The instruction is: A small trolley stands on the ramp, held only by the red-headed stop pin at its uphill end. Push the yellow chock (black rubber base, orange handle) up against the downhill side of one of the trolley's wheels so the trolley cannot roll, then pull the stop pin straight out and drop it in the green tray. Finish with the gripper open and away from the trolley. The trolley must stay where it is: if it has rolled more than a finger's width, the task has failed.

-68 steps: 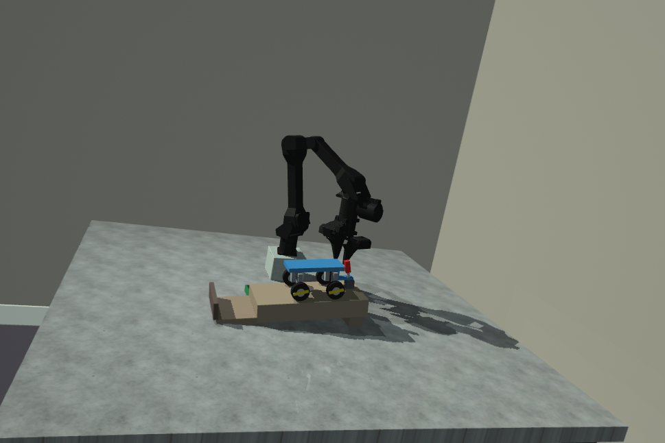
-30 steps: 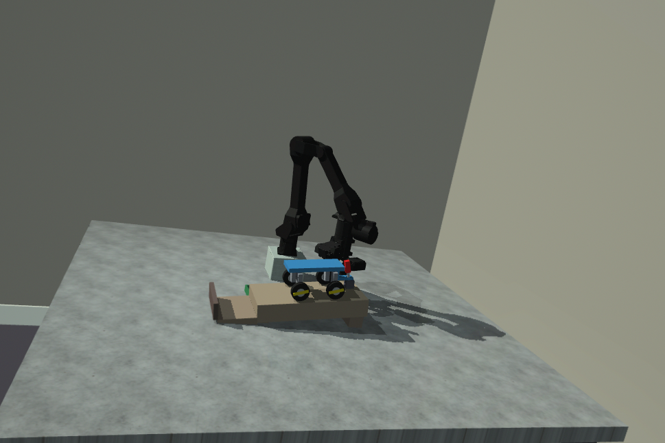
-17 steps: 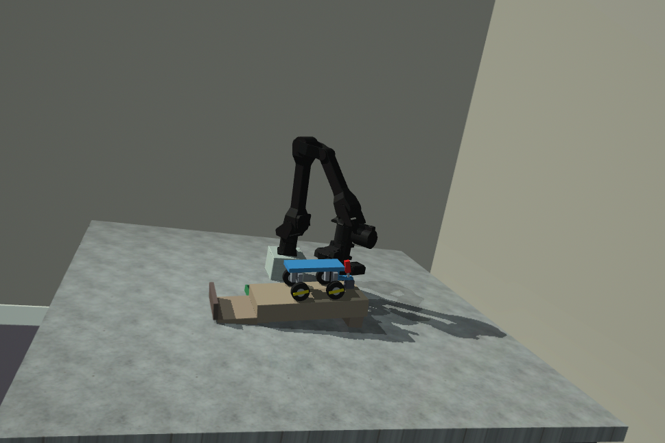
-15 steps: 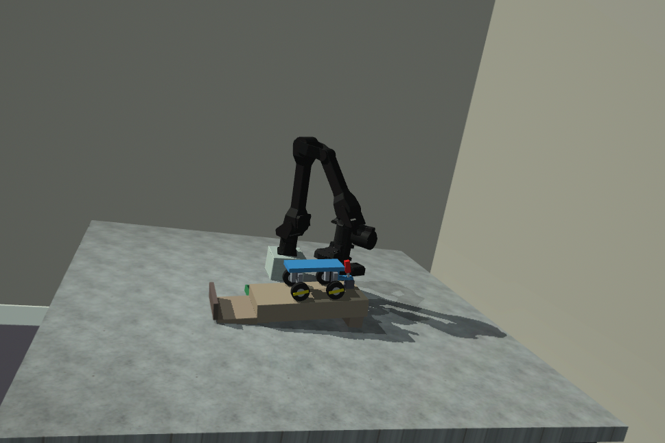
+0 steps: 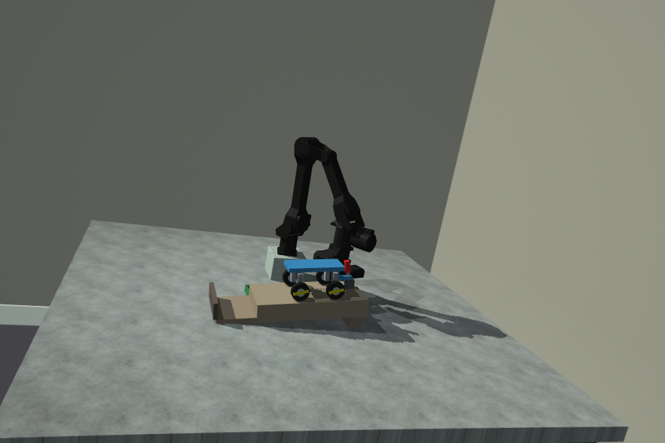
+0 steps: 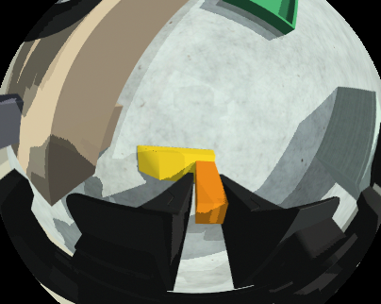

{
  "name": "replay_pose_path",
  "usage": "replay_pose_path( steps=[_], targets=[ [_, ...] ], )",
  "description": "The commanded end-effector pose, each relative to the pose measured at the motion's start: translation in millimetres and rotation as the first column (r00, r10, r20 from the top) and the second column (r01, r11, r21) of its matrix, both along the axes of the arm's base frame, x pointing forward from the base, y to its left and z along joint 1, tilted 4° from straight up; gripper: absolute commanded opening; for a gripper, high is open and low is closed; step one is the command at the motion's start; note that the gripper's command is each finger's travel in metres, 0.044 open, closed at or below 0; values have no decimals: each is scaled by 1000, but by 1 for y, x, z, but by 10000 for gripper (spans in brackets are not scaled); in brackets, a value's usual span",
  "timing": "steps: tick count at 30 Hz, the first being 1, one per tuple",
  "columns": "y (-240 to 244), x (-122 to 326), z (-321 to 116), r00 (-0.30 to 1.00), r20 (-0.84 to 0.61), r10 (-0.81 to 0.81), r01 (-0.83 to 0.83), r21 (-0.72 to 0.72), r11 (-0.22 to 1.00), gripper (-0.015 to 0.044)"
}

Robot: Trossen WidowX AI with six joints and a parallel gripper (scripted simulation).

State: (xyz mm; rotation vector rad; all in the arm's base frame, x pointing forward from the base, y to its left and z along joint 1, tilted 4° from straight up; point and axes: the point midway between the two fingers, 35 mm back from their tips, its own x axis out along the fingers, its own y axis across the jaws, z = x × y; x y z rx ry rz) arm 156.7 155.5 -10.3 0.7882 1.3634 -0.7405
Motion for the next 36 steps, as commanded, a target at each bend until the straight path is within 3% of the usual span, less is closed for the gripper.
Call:
replay_pose_path(
  steps=[1,5,36],
  targets=[
    [0,0,0,1000,0,0,0,0,1000,45],
    [0,0,1,1000,1,0,0,0,1000,0],
    [-1,-12,104,1000,1,3,-3,-6,1000,0]
  ],
)
